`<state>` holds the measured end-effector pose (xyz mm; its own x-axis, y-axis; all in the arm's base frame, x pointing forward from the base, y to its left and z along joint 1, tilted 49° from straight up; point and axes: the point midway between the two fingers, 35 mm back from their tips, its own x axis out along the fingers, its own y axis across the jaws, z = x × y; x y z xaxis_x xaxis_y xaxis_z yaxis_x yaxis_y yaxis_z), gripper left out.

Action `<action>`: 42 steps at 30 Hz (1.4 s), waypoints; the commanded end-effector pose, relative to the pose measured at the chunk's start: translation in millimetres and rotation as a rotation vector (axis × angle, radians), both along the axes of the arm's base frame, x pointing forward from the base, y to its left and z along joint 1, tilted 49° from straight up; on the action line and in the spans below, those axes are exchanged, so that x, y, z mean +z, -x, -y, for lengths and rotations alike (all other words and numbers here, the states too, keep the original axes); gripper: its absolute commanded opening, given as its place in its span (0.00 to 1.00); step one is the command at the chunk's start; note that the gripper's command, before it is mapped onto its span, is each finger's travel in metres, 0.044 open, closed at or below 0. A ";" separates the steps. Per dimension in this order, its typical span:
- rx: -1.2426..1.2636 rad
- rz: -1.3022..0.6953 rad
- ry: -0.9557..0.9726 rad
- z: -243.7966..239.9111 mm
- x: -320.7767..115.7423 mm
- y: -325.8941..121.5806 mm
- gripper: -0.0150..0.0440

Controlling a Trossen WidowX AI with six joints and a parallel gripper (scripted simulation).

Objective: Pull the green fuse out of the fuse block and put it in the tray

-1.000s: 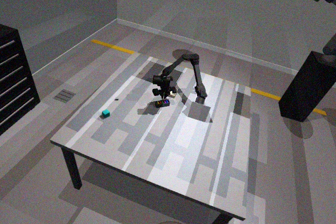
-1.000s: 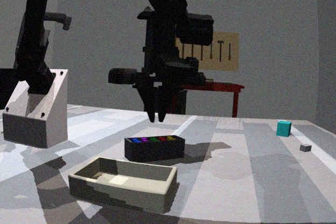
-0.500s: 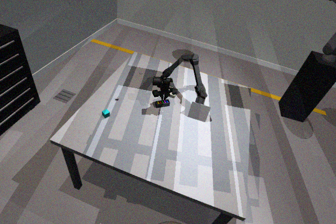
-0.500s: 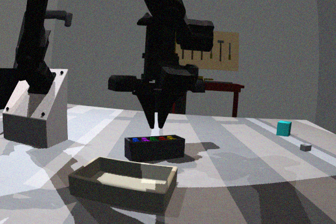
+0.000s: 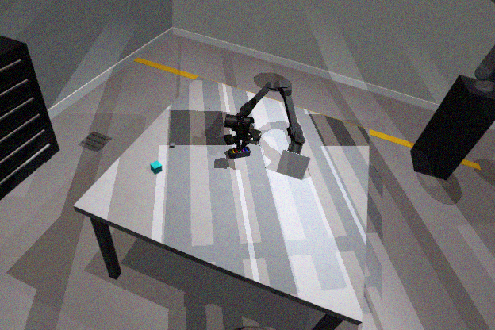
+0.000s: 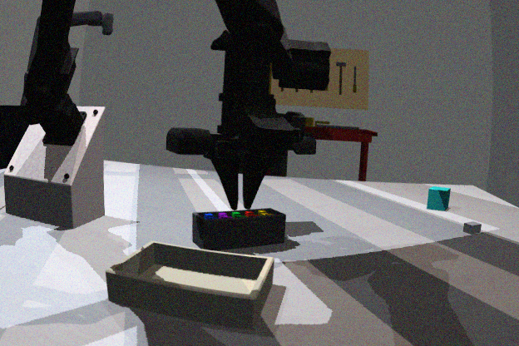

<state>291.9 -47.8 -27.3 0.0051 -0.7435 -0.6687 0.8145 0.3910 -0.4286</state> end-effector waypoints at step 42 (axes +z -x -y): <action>0.000 -0.003 0.001 6.4 -5.6 0.6 0.25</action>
